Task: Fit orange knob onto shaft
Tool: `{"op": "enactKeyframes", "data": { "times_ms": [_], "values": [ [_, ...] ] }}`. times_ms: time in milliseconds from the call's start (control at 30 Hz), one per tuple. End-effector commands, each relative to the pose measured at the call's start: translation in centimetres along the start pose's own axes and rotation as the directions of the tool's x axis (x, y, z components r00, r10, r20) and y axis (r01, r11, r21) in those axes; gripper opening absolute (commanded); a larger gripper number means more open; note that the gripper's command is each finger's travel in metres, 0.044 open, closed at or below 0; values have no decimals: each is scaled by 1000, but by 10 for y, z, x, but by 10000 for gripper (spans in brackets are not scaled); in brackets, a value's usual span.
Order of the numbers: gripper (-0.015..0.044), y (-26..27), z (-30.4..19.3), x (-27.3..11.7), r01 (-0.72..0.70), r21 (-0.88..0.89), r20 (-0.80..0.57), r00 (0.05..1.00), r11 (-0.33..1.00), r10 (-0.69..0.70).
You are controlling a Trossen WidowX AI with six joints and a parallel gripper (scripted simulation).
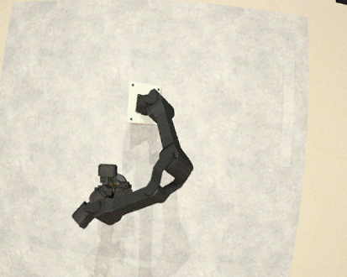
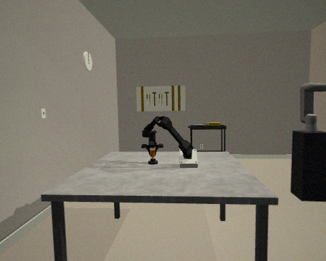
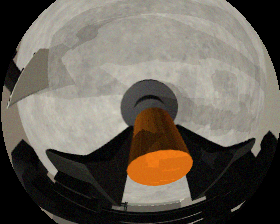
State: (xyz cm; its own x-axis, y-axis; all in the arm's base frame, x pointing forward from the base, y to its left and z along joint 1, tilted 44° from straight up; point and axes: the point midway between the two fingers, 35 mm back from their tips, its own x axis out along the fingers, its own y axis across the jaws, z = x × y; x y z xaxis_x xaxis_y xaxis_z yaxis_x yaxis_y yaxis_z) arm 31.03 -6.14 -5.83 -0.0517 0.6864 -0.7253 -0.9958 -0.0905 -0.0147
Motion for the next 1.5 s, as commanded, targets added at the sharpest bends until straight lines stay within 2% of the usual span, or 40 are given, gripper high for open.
{"op": "enactKeyframes", "data": {
  "times_ms": [0, 267, 500, 1467],
  "values": [
    [0, -2, -1, 0, 6, -7, -1, 1000, 1000, -6],
    [0, 0, 0, -5, 5, -16, -1, 1000, 1000, -5],
    [0, 2, 3, -6, 5, -214, -1, 1000, 977, -5],
    [0, 2, 3, 1, 5, -254, -1, 1000, 967, -5]
  ]
}}
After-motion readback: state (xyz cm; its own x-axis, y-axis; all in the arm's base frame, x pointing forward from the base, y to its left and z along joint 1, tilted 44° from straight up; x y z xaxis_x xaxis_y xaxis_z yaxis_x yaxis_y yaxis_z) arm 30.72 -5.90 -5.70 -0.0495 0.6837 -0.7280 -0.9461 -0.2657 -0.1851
